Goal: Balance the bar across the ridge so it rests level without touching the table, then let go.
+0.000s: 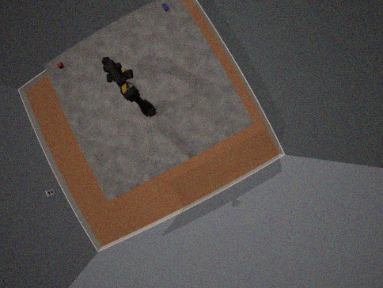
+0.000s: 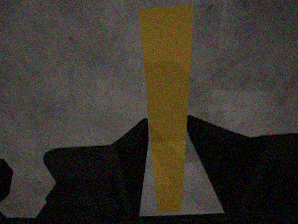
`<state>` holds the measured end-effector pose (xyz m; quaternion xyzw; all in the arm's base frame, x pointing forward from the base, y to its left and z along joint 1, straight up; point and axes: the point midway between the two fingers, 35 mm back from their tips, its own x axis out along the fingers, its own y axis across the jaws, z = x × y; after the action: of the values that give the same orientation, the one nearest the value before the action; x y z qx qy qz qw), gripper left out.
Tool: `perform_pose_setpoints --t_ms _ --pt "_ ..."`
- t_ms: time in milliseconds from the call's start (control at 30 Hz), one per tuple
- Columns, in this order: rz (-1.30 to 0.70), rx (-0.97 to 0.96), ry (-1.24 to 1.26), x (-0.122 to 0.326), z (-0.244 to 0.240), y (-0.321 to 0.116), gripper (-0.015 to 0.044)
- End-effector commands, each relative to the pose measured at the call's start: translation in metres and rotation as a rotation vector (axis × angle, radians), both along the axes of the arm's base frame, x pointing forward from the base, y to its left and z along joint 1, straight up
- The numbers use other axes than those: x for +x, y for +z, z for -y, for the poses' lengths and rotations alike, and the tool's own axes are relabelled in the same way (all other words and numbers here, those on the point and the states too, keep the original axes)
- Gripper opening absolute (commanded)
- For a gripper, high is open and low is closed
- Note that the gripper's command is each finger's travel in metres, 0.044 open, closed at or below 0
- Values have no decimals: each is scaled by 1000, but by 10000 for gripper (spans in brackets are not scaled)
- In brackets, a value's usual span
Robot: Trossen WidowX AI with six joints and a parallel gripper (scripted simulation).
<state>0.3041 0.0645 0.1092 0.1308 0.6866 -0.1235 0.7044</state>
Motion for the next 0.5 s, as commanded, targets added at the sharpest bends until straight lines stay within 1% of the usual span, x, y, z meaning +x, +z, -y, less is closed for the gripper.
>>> perform_pose_setpoints --t_ms 0,200,467 --pt "0 0 0 0 0 0 185" --pt "0 0 0 0 0 0 185" --pt "0 0 0 0 0 0 395"
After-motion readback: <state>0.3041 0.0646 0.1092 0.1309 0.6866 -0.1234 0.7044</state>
